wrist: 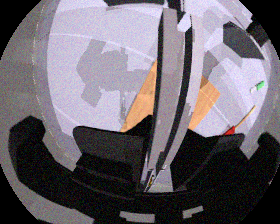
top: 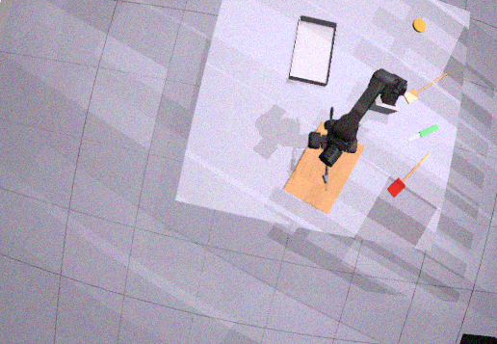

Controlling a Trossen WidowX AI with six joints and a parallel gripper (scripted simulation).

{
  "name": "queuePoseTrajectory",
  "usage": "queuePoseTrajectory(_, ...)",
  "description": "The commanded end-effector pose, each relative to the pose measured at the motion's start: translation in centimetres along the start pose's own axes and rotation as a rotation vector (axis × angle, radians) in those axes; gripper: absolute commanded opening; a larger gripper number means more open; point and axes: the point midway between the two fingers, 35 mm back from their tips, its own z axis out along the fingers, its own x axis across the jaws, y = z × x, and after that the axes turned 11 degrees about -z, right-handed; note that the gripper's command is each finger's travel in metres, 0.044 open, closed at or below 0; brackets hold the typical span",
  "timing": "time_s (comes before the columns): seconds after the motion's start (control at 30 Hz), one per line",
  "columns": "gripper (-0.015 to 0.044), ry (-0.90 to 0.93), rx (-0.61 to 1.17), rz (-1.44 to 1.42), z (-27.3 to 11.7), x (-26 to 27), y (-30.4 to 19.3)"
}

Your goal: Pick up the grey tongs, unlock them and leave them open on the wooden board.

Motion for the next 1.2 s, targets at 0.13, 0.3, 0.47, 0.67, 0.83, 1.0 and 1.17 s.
queuePoseTrajectory(0.13,-0.015,0.015,0.036,0.183,0.2,-3.8,-5.9)
queuePoseTrajectory(0.3,-0.015,0.016,0.051,0.293,0.6,-6.1,-8.9)
queuePoseTrajectory(0.47,-0.015,0.013,0.063,0.389,1.1,-8.2,-11.2)
queuePoseTrajectory(0.67,-0.015,0.013,0.064,0.392,1.1,-8.3,-11.3)
queuePoseTrajectory(0.83,-0.015,0.013,0.064,0.392,1.1,-8.3,-11.3)
queuePoseTrajectory(1.0,-0.015,0.021,0.093,0.393,1.2,-8.2,-11.5)
queuePoseTrajectory(1.17,-0.015,0.039,0.152,0.395,1.4,-8.0,-11.8)
